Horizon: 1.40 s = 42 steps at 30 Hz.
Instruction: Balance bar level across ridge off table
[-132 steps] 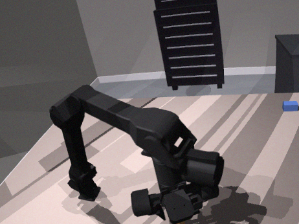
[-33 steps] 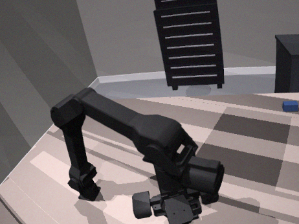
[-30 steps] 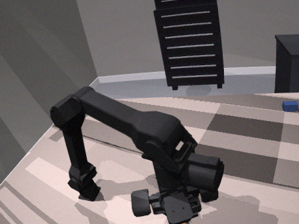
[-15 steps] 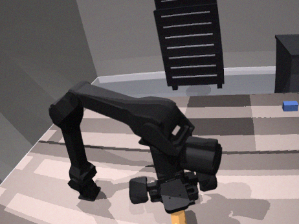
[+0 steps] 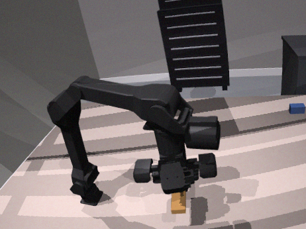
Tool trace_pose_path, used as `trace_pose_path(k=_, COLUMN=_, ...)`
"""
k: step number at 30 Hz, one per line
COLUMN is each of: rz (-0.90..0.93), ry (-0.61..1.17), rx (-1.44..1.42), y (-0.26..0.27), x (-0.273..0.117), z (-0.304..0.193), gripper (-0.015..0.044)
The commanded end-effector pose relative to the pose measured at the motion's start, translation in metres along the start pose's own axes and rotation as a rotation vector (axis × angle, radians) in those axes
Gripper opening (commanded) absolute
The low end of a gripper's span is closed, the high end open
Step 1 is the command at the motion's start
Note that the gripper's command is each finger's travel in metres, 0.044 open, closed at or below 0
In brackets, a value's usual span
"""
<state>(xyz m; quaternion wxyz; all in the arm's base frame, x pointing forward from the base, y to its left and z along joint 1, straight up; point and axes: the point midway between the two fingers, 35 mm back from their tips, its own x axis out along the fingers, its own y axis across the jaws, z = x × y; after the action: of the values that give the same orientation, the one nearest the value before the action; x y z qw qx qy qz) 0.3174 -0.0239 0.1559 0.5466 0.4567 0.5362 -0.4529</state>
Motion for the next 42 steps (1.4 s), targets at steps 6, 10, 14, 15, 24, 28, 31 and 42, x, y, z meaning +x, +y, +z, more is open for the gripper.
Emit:
trace_pose_path(k=6, rz=0.010, ry=0.005, rx=0.102, y=-0.009, x=-0.003, z=-0.035, gripper=0.0000)
trace_pose_path(k=10, rz=0.009, ry=0.006, rx=0.146, y=-0.014, x=-0.003, z=-0.049, gripper=0.0000)
trace_pose_path(k=14, rz=0.008, ry=0.007, rx=0.190, y=-0.021, x=-0.003, z=-0.063, gripper=0.0000)
trace_pose_path(k=15, rz=0.008, ry=0.008, rx=0.202, y=-0.022, x=-0.002, z=-0.067, gripper=0.0000)
trace_pose_path(k=24, rz=0.006, ry=0.010, rx=0.299, y=-0.041, x=-0.001, z=-0.095, gripper=0.0000)
trace_pose_path(k=28, rz=0.005, ry=0.011, rx=0.334, y=-0.050, x=-0.001, z=-0.105, gripper=0.0000)
trace_pose_path(k=31, rz=0.005, ry=0.011, rx=0.338, y=-0.052, x=0.000, z=-0.106, gripper=0.0000)
trace_pose_path(k=42, rz=0.005, ry=0.011, rx=0.339, y=-0.052, x=0.016, z=-0.108, gripper=0.0000)
